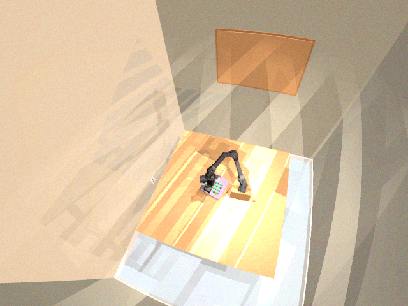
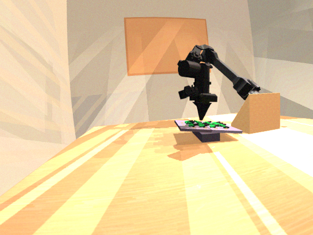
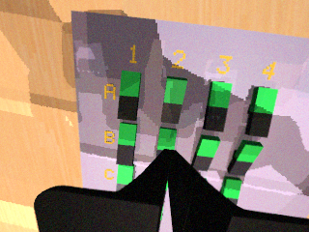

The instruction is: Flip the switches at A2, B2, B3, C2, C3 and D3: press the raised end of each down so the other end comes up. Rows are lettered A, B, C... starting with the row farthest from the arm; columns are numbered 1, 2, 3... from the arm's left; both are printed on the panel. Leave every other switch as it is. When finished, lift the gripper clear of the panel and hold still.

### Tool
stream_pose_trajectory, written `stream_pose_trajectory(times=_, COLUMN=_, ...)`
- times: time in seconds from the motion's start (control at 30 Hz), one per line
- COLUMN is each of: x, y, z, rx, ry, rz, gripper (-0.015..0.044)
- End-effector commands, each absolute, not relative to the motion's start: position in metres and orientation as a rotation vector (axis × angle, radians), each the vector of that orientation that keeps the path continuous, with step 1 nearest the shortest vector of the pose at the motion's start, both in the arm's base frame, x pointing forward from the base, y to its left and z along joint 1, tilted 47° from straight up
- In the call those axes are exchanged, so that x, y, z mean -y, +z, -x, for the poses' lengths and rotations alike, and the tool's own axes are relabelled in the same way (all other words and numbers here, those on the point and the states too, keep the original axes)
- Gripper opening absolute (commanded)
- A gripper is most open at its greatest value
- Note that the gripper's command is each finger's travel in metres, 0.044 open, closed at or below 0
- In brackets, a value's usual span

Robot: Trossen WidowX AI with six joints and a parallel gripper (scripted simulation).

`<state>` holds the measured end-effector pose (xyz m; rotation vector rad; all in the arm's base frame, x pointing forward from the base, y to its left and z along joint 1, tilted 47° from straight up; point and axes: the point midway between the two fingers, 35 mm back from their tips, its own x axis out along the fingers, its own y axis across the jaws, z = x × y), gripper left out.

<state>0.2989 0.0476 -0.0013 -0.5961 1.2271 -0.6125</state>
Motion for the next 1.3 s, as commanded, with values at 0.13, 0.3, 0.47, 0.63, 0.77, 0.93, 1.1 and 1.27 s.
stream_pose_trajectory(times=0.13, x=-0.085, y=0.032, z=-0.288, rx=-1.194, ry=-0.590, rz=0.592, gripper=0.0000)
stream_pose_trajectory(times=0.3, x=-0.064, y=0.053, z=-0.285, rx=-1.194, ry=-0.591, rz=0.594, gripper=0.0000)
stream_pose_trajectory(times=0.47, x=-0.046, y=0.039, z=-0.292, rx=-1.210, ry=-0.598, rz=0.590, gripper=0.0000)
stream_pose_trajectory(times=0.63, x=-0.038, y=0.031, z=-0.295, rx=-1.217, ry=-0.602, rz=0.588, gripper=0.0000)
stream_pose_trajectory(times=0.77, x=-0.031, y=0.025, z=-0.298, rx=-1.216, ry=-0.602, rz=0.589, gripper=0.0000)
stream_pose_trajectory(times=0.93, x=-0.028, y=0.023, z=-0.299, rx=-1.216, ry=-0.602, rz=0.589, gripper=0.0000)
stream_pose_trajectory(times=1.1, x=-0.023, y=0.017, z=-0.301, rx=-1.216, ry=-0.602, rz=0.589, gripper=0.0000)
stream_pose_trajectory(times=1.27, x=-0.021, y=0.016, z=-0.301, rx=-1.216, ry=-0.602, rz=0.589, gripper=0.0000)
